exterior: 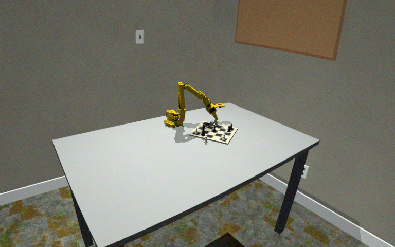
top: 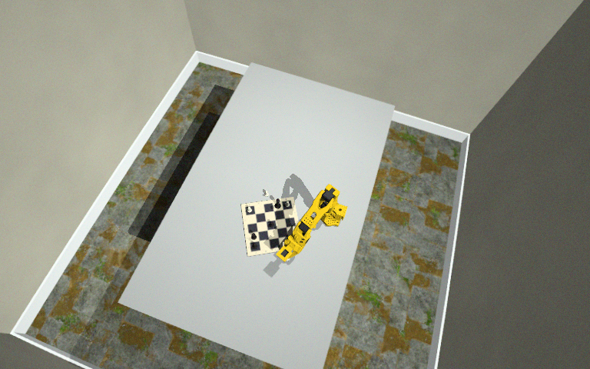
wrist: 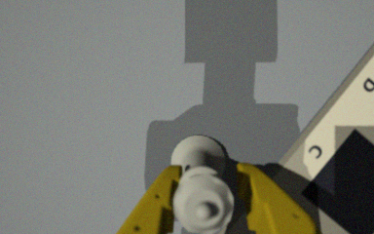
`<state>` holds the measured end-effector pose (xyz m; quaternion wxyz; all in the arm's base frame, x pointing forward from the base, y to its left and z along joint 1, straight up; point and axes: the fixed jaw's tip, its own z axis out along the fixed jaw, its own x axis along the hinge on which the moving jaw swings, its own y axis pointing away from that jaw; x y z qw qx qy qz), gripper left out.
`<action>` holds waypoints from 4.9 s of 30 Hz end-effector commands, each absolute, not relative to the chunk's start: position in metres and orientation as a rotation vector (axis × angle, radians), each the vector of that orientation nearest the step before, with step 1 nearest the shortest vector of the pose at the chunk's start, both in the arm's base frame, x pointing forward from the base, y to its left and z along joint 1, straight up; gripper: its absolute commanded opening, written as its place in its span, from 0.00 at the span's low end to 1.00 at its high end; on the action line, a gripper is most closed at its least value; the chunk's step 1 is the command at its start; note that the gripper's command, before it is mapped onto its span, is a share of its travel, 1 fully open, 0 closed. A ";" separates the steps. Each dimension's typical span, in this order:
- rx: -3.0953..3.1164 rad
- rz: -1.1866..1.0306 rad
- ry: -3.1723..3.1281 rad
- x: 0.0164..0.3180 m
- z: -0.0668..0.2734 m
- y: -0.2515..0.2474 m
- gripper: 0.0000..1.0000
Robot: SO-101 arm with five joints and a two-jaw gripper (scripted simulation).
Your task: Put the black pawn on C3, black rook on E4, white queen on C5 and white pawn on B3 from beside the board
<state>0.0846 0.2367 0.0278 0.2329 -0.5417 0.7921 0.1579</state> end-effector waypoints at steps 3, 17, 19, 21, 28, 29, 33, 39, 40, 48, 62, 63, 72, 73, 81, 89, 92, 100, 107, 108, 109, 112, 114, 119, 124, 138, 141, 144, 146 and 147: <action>-1.494 0.418 2.195 0.085 0.022 0.233 0.12; -1.494 0.418 2.195 0.085 0.022 0.233 0.05; -1.494 0.418 2.195 0.085 0.022 0.233 0.04; -1.494 0.418 2.195 0.085 0.022 0.233 0.04; -1.494 0.418 2.195 0.085 0.022 0.233 0.00; -1.494 0.418 2.195 0.085 0.022 0.233 0.00; -1.494 0.418 2.195 0.085 0.022 0.233 0.00; -1.494 0.418 2.195 0.085 0.022 0.233 0.00; -1.494 0.418 2.195 0.085 0.022 0.233 0.00; -1.494 0.418 2.195 0.085 0.022 0.233 0.00; -1.493 0.416 2.195 0.086 0.027 0.232 0.00; -1.493 0.415 2.195 0.086 0.029 0.232 0.00; -1.492 0.413 2.194 0.086 0.044 0.232 0.00; -1.492 0.413 2.194 0.086 0.046 0.232 0.00; -1.491 0.414 2.194 0.086 0.070 0.231 0.00; -1.491 0.414 2.194 0.086 0.086 0.231 0.00; -1.491 0.414 2.194 0.086 0.092 0.231 0.00; -1.491 0.414 2.194 0.086 0.100 0.231 0.00; -1.491 0.414 2.194 0.086 0.100 0.231 0.00; -1.487 0.413 2.196 0.087 0.100 0.230 0.00; -1.479 0.410 2.201 0.088 0.100 0.229 0.00; -1.418 0.393 2.235 0.100 0.100 0.223 0.00; -1.351 0.374 2.269 0.112 0.100 0.217 0.00; -1.181 0.326 2.348 0.143 0.100 0.200 0.00; -1.136 0.313 2.367 0.151 0.100 0.196 0.00; -1.142 0.315 2.364 0.152 0.104 0.200 0.00; -1.142 0.315 2.364 0.152 0.104 0.200 0.00; -1.142 0.315 2.364 0.152 0.104 0.200 0.00; -1.143 0.315 2.363 0.152 0.104 0.200 0.00; -1.144 0.316 2.363 0.152 0.104 0.200 0.00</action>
